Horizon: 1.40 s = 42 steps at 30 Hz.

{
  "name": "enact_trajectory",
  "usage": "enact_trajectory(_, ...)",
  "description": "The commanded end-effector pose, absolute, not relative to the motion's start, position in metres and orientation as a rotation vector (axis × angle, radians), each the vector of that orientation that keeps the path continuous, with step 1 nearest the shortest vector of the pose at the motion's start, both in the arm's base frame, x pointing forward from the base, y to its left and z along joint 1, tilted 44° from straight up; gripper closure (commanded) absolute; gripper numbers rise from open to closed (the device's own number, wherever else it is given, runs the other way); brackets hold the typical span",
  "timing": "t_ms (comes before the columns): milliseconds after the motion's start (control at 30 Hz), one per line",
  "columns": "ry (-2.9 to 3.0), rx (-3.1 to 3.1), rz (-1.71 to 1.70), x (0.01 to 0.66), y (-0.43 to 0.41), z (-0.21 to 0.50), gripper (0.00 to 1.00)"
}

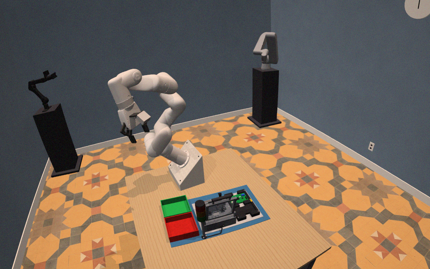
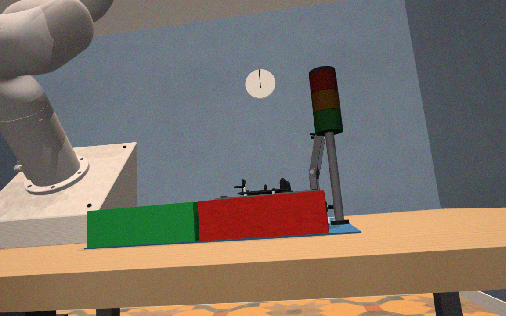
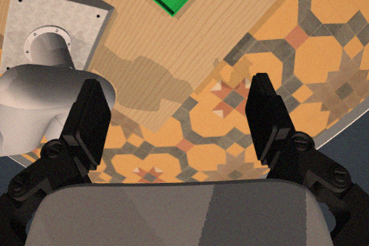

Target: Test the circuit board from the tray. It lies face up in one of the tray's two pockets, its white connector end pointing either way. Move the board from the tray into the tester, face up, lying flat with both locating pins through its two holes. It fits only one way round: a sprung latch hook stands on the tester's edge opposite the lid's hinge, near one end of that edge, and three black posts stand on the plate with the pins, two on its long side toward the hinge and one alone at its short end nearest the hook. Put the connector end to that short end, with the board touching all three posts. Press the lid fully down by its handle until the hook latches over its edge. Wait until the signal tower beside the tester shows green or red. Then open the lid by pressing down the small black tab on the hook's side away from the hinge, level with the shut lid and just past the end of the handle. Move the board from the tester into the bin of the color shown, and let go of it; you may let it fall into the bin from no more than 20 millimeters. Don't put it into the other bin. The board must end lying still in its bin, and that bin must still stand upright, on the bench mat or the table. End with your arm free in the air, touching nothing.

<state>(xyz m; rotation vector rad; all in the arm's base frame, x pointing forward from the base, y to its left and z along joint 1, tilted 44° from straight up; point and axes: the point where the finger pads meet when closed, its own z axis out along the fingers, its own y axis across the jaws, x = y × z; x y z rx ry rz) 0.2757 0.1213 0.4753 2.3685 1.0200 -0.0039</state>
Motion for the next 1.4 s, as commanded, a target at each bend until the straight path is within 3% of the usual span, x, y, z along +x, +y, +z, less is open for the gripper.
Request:
enact_trajectory(0,1.097,2.301,-0.032,0.296,0.151,0.456,0.0)
enact_trajectory(633,1.304,2.126,-0.136,0.337,0.228,0.376,0.0)
enact_trajectory(1367,1.539,1.922,-0.305,0.361,0.305,0.232,0.0)
